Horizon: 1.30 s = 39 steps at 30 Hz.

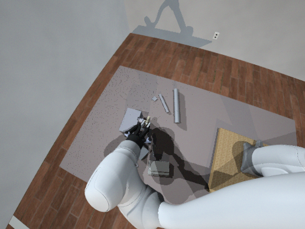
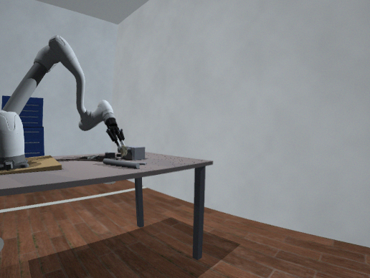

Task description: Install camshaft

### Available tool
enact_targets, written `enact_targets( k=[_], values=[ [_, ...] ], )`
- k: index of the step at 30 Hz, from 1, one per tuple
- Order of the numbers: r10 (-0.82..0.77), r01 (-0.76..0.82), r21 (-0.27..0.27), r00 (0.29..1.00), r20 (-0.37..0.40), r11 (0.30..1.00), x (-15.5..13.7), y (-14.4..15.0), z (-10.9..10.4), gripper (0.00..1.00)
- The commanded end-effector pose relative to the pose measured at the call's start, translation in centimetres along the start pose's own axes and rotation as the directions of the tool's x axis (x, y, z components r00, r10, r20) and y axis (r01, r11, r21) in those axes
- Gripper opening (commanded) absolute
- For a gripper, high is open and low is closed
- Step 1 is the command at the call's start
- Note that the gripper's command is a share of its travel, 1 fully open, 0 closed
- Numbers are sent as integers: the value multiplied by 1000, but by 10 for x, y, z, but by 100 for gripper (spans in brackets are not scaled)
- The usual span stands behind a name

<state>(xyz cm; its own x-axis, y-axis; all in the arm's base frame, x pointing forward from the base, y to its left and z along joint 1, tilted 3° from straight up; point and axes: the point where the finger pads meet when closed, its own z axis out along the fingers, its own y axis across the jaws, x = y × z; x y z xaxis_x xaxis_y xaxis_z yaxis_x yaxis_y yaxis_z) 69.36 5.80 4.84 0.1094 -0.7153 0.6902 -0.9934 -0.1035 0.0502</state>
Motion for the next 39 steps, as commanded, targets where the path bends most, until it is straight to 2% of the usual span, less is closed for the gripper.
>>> enact_targets(
  k=[1,28,39],
  values=[
    [0,0,0,1000,0,1000,0,0,0,19],
    [0,0,0,1000,0,1000,0,0,-1,19],
    [0,0,0,1000,0,1000,0,0,-17,19]
  ],
)
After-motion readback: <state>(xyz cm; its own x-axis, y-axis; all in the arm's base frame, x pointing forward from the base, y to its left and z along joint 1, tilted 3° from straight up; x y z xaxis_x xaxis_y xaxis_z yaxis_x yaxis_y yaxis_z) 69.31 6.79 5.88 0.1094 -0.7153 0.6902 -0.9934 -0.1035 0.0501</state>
